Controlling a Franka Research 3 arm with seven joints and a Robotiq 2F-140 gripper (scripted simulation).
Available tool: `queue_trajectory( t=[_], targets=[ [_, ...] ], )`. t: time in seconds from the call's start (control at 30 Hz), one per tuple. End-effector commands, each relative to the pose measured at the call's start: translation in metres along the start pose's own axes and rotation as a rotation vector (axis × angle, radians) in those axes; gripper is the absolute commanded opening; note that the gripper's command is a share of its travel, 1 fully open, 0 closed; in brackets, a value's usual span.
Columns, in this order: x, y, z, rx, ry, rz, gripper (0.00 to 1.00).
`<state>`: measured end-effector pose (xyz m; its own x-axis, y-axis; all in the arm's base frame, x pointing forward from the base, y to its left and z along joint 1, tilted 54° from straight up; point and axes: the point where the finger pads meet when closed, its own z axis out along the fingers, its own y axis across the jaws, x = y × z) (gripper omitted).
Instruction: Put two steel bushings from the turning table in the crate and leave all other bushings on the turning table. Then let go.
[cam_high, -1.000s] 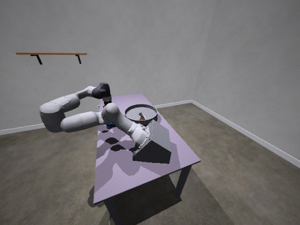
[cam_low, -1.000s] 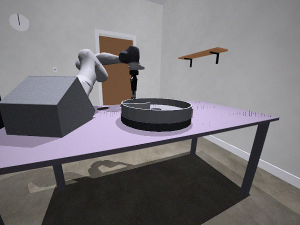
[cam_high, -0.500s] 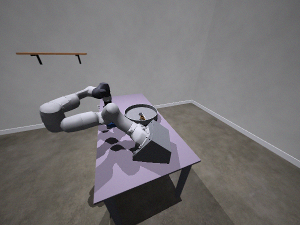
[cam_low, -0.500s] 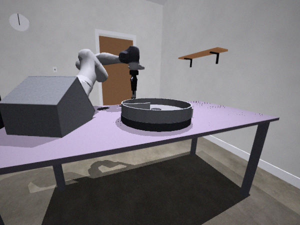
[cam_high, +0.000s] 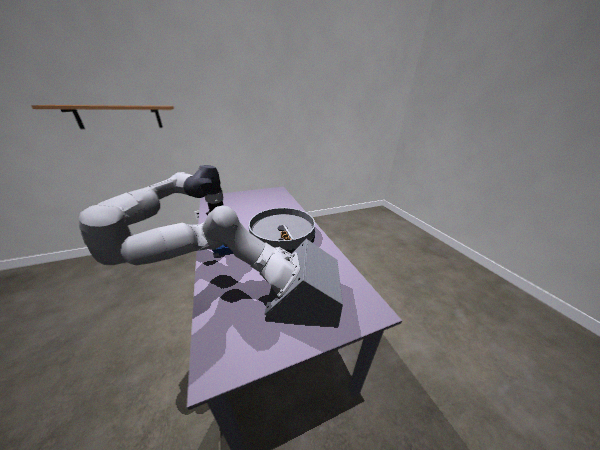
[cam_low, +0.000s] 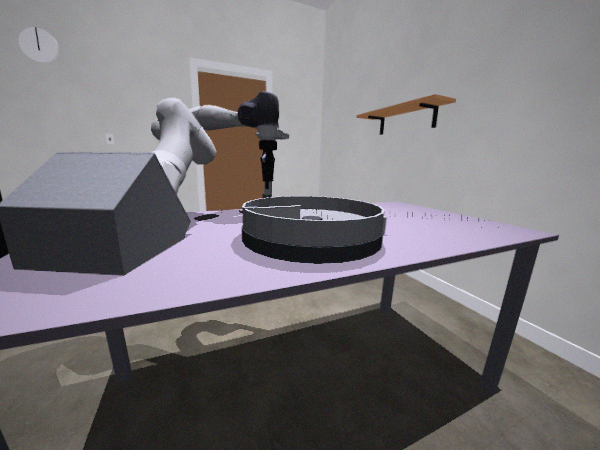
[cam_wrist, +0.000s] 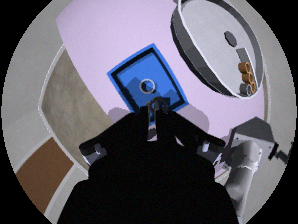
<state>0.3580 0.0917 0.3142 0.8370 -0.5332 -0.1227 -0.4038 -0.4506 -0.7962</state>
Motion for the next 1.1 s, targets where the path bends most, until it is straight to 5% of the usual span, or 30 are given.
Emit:
queue_trajectory(
  t=[0.0,1.07],
  targets=[
    [0.002,0.001,0.000,0.002,0.004,-0.002,0.00],
    [0.002,0.002,0.036,0.002,0.004,-0.002,0.00]
  ],
)
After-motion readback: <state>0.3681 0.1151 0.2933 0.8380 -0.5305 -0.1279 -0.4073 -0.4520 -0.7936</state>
